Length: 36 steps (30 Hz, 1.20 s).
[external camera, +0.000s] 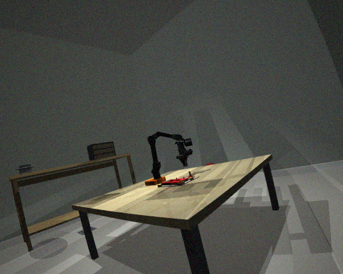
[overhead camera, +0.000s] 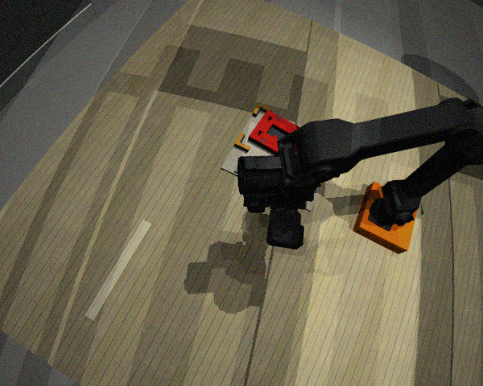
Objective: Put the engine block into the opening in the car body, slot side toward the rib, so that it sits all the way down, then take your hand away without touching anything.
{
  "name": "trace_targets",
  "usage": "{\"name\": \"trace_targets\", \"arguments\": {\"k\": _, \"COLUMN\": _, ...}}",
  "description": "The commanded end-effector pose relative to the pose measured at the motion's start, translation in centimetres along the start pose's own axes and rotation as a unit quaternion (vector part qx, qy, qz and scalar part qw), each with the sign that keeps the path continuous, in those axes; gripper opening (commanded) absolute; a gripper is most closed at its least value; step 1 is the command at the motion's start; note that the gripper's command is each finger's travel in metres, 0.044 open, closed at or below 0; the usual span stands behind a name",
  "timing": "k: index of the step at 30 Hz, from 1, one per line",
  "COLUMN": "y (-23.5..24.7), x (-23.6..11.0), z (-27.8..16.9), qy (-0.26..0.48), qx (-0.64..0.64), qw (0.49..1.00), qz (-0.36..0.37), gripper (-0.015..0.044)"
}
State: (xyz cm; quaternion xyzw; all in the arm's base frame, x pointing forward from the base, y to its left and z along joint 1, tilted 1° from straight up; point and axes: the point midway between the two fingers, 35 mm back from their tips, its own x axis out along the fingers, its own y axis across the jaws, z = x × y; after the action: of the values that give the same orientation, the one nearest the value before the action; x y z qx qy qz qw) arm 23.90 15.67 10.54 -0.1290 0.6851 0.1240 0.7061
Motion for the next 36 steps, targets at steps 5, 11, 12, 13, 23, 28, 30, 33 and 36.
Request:
{"name": "trace_targets", "arguments": {"k": 5, "y": 0.0, "x": -2.6, "z": -0.5, "qy": -0.003, "qx": 0.003, "qw": 1.0, "qz": 0.001, "gripper": 0.0}}
{"name": "trace_targets", "arguments": {"k": 11, "y": -0.1, "x": -4.2, "z": -1.0, "qy": -0.002, "qx": 0.004, "qw": 1.0, "qz": 0.0, "gripper": 0.0}}
{"name": "trace_targets", "arguments": {"k": 12, "y": -0.1, "x": -4.3, "z": -1.0, "qy": -0.002, "qx": 0.004, "qw": 1.0, "qz": 0.0, "gripper": 0.0}}
{"name": "trace_targets", "arguments": {"k": 13, "y": -0.1, "x": -4.0, "z": -1.0, "qy": -0.002, "qx": 0.004, "qw": 1.0, "qz": 0.0, "gripper": 0.0}}
{"name": "trace_targets", "arguments": {"k": 23, "y": -0.1, "x": -1.7, "z": -1.0, "qy": -0.009, "qx": 0.004, "qw": 1.0, "qz": 0.0, "gripper": 0.0}}
{"name": "trace_targets", "arguments": {"k": 28, "y": -0.1, "x": -1.9, "z": -1.2, "qy": -0.029, "qx": 0.004, "qw": 1.0, "qz": 0.0, "gripper": 0.0}}
{"name": "trace_targets", "arguments": {"k": 30, "y": -0.1, "x": -1.9, "z": -1.3, "qy": -0.047, "qx": 0.004, "qw": 0.999, "qz": 0.0, "gripper": 0.0}}
{"name": "trace_targets", "arguments": {"k": 33, "y": -0.1, "x": -1.8, "z": -1.6, "qy": -0.086, "qx": 0.003, "qw": 0.996, "qz": -0.001, "gripper": 0.0}}
{"name": "trace_targets", "arguments": {"k": 36, "y": -0.1, "x": -1.8, "z": -1.9, "qy": -0.134, "qx": 0.002, "qw": 0.991, "qz": -0.002, "gripper": 0.0}}
